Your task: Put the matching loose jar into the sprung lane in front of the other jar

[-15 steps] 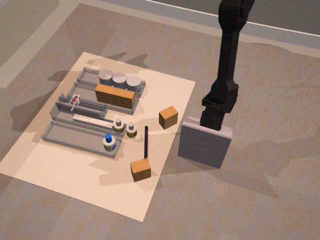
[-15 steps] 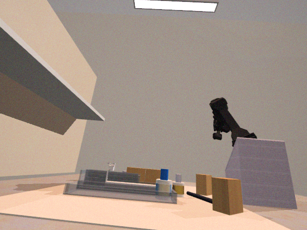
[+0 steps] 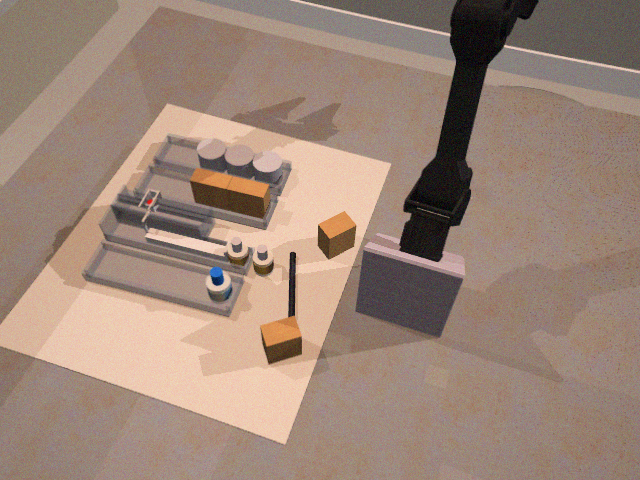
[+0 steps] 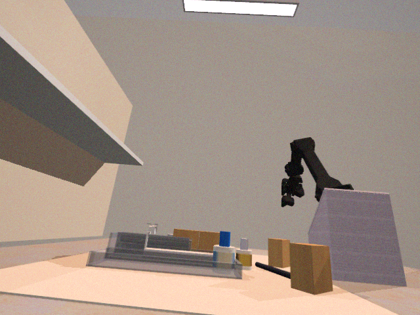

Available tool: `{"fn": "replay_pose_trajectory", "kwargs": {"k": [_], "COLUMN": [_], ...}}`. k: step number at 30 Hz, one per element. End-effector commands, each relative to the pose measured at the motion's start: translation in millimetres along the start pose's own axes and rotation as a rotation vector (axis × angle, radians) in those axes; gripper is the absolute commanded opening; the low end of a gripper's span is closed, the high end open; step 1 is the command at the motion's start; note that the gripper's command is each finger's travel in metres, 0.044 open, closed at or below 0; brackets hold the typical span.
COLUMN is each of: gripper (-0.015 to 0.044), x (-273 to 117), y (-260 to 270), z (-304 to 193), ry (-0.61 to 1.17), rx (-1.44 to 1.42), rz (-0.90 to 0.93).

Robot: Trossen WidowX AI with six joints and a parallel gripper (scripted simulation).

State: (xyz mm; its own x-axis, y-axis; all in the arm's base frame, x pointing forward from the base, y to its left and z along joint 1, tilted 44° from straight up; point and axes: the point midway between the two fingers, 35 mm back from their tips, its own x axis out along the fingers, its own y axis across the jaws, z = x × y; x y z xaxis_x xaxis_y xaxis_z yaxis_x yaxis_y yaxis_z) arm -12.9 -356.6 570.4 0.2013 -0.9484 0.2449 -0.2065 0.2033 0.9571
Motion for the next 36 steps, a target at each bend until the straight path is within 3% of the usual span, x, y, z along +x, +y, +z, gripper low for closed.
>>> {"fn": "replay_pose_trajectory", "kwargs": {"k": [1,8,18,26,36], "gripper": [0.044,0.044,0.044,0.044,0.044], "x": [28.6,44.8,26.3,-21.9,-118.7], "y": [-58.9,-134.9,-236.5,-314.6,-395.8], "z": [-36.1,-107.6,-202.4,-274.0,-343.0], "ry": [0.08,0.224,0.415,0.601,0.887], "rx": [-0.027,-0.12,-0.33,-0.577,-0.983], "rz": [-0.13,-0.291,-0.509,-0.666,-0.781]}}
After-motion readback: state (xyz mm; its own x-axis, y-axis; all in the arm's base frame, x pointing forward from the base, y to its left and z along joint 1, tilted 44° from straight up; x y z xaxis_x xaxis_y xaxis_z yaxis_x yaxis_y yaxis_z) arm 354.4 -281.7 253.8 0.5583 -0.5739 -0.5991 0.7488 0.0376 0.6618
